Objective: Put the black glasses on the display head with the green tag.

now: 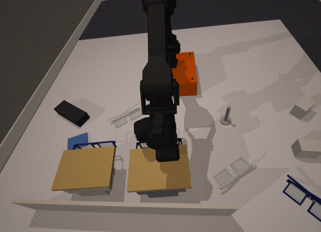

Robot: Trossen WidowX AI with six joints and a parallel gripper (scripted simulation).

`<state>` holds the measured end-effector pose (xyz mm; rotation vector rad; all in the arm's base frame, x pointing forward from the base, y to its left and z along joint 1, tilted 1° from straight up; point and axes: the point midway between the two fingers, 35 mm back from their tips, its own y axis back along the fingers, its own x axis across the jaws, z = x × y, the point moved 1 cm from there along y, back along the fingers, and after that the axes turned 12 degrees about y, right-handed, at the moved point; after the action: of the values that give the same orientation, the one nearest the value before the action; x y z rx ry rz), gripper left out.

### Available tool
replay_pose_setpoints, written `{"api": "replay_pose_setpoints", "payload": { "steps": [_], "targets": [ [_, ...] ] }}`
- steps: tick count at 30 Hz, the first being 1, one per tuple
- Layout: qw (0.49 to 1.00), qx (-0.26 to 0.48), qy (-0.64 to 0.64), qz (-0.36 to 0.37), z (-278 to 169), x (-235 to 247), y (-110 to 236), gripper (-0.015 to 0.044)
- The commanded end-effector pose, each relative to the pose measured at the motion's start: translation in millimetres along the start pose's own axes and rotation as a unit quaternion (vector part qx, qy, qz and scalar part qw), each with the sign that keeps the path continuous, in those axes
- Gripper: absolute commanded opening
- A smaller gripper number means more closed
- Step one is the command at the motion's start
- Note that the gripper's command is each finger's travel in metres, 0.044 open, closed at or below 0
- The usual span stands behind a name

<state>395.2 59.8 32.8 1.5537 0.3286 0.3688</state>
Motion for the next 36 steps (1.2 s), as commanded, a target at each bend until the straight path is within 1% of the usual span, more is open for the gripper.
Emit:
{"api": "replay_pose_setpoints", "payload": {
  "steps": [1, 5, 9, 17, 19, 22, 28, 31, 36],
  "targets": [
    [1.0, 0.0, -0.002, -0.002, 0, 0, -3, 0.0],
    [1.0, 0.0, -0.002, -0.002, 0, 0, -4, 0.0],
    [1.0, 0.0, 0.0, -0.001, 0, 0, -2, 0.0105],
    [1.0, 0.0, 0.0, -0.001, 0, 0, -2, 0.0107],
    [1.0, 0.001, -0.001, -0.001, 0, 0, 6, 0.0107],
    [1.0, 0.004, -0.002, -0.003, -2, 0, 27, 0.0107],
    [1.0, 0.005, -0.002, -0.003, -2, -1, 29, 0.0107],
    [1.0, 0.005, -0.002, -0.003, -3, -8, 31, 0.0107],
    [1.0, 0.005, -0.002, -0.004, -9, -35, 37, 0.0107]
  ]
}}
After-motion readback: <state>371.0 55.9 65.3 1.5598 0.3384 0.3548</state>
